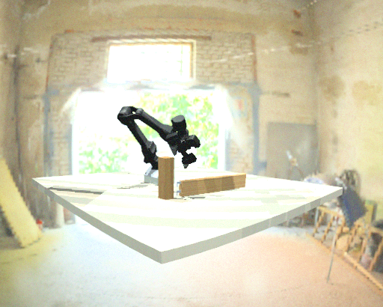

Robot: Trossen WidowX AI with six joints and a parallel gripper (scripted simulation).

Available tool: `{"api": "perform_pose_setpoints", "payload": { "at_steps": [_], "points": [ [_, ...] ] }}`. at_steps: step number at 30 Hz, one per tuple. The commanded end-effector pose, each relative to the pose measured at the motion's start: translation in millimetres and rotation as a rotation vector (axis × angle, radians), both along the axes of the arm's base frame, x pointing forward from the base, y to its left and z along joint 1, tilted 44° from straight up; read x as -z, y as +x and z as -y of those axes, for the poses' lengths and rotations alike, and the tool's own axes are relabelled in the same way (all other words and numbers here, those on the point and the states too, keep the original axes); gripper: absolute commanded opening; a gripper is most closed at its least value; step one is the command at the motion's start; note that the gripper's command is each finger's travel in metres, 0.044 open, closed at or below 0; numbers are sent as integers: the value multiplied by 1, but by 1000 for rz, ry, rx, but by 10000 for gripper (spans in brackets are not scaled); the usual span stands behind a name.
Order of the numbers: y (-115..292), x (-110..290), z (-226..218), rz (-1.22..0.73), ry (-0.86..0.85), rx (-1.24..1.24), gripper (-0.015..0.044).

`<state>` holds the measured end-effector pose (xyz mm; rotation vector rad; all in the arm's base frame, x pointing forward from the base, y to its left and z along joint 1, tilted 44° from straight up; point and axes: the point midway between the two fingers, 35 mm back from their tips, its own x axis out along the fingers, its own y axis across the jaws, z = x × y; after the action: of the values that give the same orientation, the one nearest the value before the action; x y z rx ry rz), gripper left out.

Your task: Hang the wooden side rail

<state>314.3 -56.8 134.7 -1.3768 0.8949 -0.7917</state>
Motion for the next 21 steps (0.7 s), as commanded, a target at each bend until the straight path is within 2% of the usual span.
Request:
{"api": "perform_pose_setpoints", "payload": {
  "at_steps": [1, 3, 21],
  "points": [
    [-34, 16, 5, 1060, 428, 120, 440],
    [-36, 15, 5, 1124, 455, 124, 440],
    [-36, 15, 5, 1127, 456, 124, 440]
  ]
}}
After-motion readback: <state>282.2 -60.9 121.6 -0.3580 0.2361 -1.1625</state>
